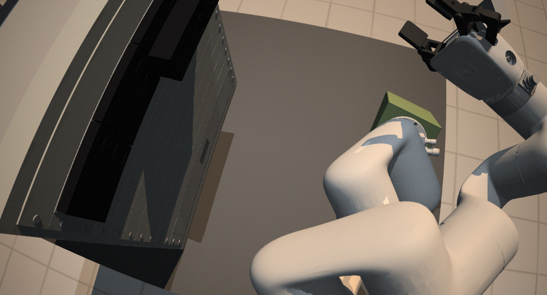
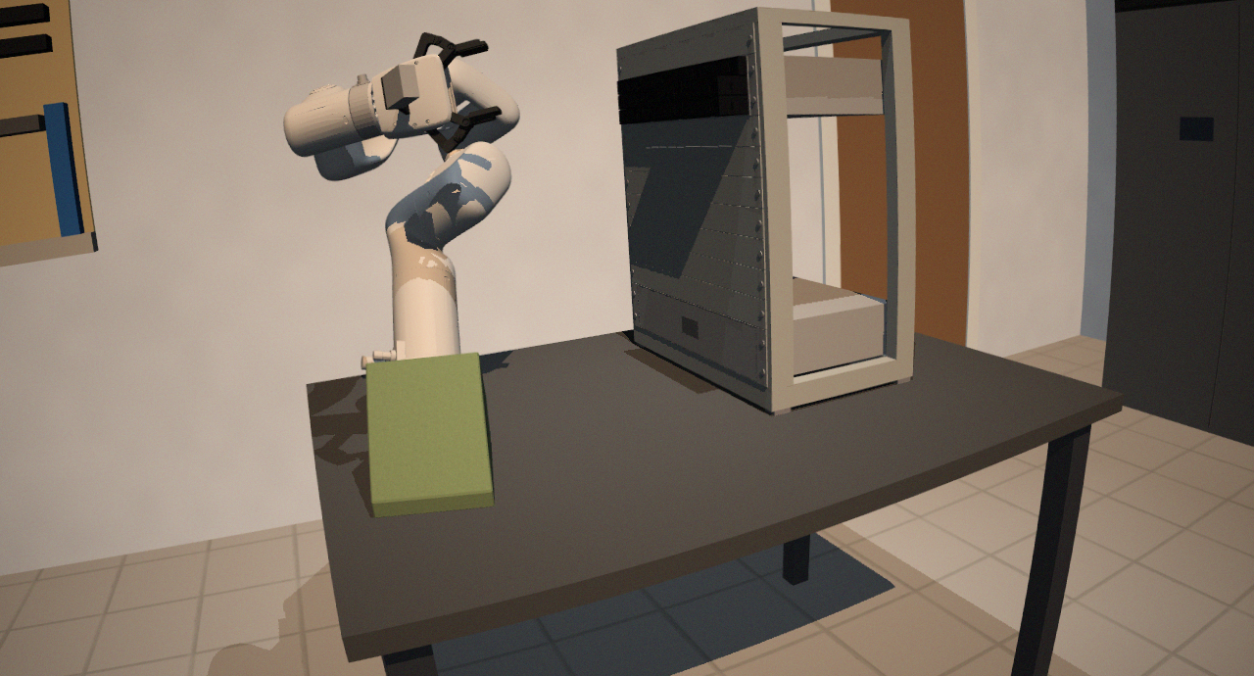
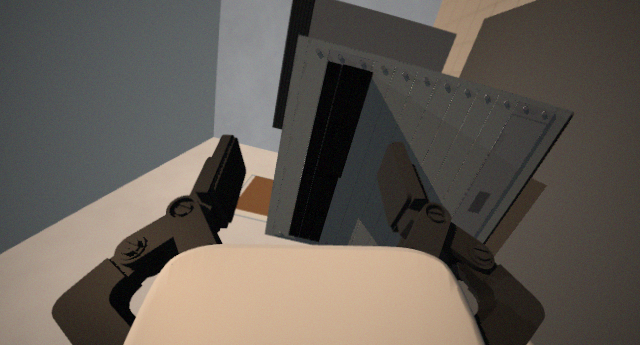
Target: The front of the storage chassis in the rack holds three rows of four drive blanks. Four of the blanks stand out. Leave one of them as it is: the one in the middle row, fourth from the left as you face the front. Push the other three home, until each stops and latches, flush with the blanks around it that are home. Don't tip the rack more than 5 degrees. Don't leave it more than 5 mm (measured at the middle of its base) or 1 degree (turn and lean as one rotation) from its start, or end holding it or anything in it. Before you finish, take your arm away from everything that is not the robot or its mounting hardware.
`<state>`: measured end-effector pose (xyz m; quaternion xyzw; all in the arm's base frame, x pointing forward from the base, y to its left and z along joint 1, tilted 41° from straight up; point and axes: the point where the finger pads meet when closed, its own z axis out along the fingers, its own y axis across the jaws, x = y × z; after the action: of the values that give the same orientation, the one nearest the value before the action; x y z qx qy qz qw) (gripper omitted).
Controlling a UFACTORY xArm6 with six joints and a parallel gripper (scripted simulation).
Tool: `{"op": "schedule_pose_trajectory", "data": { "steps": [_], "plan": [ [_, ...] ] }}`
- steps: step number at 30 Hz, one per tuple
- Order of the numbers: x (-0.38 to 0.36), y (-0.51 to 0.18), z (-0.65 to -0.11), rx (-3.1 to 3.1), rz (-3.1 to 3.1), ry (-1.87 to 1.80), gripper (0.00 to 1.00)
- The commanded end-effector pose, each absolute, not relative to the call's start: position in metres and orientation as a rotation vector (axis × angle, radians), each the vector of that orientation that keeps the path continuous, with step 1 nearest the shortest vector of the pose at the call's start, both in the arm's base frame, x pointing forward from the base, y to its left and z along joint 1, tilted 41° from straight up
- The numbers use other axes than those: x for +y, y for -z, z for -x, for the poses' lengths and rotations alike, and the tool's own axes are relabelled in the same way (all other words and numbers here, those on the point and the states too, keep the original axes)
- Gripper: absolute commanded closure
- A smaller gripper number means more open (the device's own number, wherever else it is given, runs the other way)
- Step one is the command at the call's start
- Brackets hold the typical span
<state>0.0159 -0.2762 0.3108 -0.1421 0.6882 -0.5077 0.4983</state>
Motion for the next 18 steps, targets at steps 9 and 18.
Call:
{"op": "schedule_pose_trajectory", "data": {
  "steps": [9,18],
  "plan": [
    [-0.266,-0.319,-0.092,1.496,0.440,1.025,0.00],
    [-0.256,-0.321,-0.115,1.442,0.467,0.950,0.00]
  ]
}}
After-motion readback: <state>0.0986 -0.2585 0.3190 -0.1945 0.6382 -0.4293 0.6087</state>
